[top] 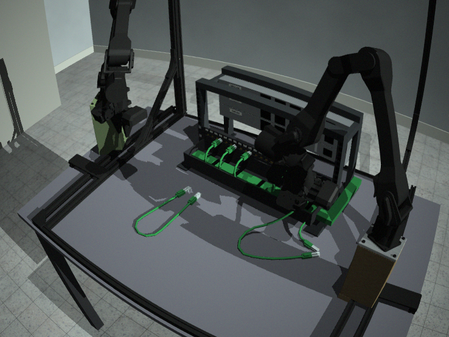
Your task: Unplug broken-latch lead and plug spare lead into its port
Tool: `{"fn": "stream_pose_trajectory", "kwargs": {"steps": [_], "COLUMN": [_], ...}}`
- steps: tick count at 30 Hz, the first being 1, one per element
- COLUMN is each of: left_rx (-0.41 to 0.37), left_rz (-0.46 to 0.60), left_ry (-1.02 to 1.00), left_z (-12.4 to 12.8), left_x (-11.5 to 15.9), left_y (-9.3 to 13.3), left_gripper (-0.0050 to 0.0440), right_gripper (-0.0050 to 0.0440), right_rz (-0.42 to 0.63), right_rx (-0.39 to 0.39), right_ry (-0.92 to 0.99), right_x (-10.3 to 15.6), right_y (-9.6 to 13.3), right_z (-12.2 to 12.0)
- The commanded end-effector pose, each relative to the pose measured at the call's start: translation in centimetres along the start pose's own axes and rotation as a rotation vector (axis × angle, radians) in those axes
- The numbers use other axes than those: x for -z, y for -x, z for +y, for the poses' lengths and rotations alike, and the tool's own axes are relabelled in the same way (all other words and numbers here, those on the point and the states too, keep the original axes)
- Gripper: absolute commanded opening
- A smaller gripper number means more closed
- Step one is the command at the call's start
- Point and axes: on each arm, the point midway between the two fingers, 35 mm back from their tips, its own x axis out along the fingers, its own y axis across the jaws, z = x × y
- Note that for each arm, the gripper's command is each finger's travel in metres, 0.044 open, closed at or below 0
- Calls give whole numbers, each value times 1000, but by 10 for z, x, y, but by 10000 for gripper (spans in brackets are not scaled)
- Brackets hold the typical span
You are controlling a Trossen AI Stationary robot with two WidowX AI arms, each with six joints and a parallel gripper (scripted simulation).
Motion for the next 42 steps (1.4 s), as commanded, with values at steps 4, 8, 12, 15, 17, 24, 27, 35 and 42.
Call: {"fn": "stream_pose_trajectory", "kwargs": {"steps": [4,8,12,15,17,24,27,35,42], "left_rx": [16,16,22,22,22,22,22,22,22], "left_rz": [0,0,0,0,0,0,0,0,0], "left_ry": [6,6,13,13,13,13,13,13,13], "left_z": [3,3,11,11,11,11,11,11,11], "left_x": [5,5,17,17,17,17,17,17,17], "left_y": [1,1,-4,-4,-4,-4,-4,-4,-4], "left_gripper": [54,54,54,54,54,54,54,54,54], "right_gripper": [176,176,176,176,176,176,176,176,176], "right_rz": [0,0,0,0,0,0,0,0,0], "right_rx": [0,0,0,0,0,0,0,0,0], "right_ry": [0,0,0,0,0,0,0,0,0], "right_x": [0,0,0,0,0,0,0,0,0], "right_y": [0,0,0,0,0,0,0,0,0], "right_z": [0,0,0,0,0,0,0,0,0]}}
